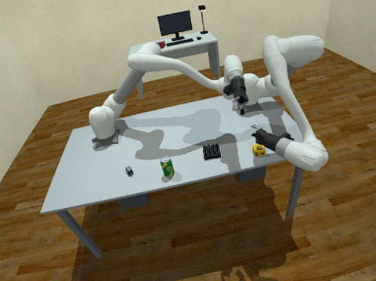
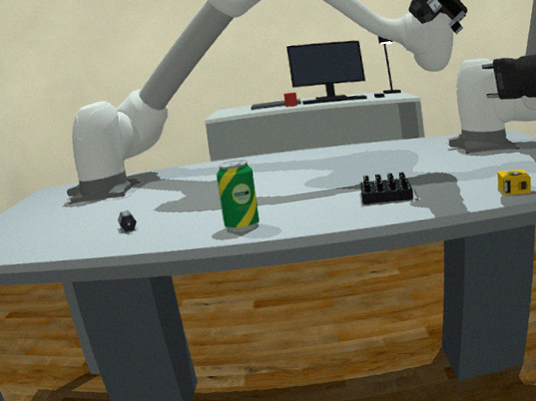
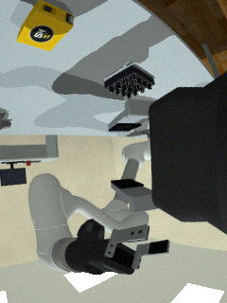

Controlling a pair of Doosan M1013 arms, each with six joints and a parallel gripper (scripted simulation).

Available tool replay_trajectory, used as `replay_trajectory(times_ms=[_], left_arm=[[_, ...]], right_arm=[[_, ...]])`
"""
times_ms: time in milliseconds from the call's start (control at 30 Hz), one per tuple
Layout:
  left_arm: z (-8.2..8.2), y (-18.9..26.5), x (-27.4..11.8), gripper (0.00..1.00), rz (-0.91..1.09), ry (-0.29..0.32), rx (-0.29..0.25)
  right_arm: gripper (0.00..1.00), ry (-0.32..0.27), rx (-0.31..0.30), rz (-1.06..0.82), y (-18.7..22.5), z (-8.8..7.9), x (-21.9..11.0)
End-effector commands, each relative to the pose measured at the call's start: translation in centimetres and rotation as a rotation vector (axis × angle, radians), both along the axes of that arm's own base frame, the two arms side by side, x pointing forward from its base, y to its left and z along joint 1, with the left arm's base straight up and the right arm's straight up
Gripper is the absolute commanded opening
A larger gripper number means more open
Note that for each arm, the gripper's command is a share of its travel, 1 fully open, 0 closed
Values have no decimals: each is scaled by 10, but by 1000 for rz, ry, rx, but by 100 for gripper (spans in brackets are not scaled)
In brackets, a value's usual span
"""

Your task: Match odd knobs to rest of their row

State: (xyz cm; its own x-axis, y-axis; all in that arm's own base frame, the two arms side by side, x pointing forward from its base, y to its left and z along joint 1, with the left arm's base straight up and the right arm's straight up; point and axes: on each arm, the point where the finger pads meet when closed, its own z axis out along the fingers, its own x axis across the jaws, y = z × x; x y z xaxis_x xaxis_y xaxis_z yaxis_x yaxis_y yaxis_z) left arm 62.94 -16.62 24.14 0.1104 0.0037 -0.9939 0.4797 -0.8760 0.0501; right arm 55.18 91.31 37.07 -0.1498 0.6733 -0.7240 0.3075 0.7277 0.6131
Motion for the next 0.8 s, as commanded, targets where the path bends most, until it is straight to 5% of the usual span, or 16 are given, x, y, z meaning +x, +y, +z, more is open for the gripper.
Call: replay_trajectory(times_ms=[0, 767], left_arm=[[1, 0, 0, 100, 0, -1, 0], [1, 3, 0, 100, 5, -1, 5]], right_arm=[[100, -1, 2, 0, 0, 2, 0], [100, -1, 2, 0, 0, 2, 0]])
